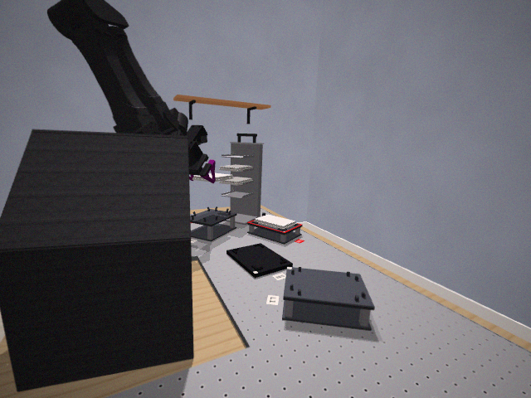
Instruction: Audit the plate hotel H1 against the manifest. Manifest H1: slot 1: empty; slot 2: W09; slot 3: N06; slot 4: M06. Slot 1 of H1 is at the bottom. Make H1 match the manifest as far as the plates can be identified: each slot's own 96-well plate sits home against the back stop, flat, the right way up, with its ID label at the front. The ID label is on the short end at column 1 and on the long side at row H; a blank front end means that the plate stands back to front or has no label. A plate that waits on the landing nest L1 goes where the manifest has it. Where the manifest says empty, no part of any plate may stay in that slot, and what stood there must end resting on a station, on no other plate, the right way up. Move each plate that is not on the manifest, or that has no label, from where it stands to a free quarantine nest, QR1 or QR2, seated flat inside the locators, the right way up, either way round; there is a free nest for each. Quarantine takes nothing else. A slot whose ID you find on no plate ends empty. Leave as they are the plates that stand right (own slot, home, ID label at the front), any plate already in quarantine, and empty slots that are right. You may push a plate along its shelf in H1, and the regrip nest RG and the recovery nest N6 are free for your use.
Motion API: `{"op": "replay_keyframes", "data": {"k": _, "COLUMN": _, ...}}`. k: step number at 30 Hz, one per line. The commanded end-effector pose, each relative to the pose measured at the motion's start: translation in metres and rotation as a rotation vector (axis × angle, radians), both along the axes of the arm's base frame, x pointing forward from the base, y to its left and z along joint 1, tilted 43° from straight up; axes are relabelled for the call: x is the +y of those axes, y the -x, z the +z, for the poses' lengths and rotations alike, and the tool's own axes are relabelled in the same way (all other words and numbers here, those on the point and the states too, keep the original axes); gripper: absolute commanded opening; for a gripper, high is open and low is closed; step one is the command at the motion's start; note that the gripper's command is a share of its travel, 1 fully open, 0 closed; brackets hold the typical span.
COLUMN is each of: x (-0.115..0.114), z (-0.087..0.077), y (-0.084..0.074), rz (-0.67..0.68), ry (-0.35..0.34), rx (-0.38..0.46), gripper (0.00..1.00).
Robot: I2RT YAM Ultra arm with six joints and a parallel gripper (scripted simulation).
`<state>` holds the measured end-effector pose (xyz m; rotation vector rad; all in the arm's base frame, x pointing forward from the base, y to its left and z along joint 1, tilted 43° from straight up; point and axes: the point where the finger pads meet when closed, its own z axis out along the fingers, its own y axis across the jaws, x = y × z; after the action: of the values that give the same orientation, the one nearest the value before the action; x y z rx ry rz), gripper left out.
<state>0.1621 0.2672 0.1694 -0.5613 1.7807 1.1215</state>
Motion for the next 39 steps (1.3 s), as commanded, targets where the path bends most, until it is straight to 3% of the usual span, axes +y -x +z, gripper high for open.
{"op": "replay_keyframes", "data": {"k": 1, "x": -0.003, "z": 0.020, "y": -0.005, "rz": -0.012, "ry": -0.021, "rx": -0.024, "gripper": 0.85}}
{"op": "replay_keyframes", "data": {"k": 39, "x": -0.028, "z": 0.044, "y": -0.002, "rz": -0.012, "ry": -0.018, "rx": -0.027, "gripper": 0.85}}
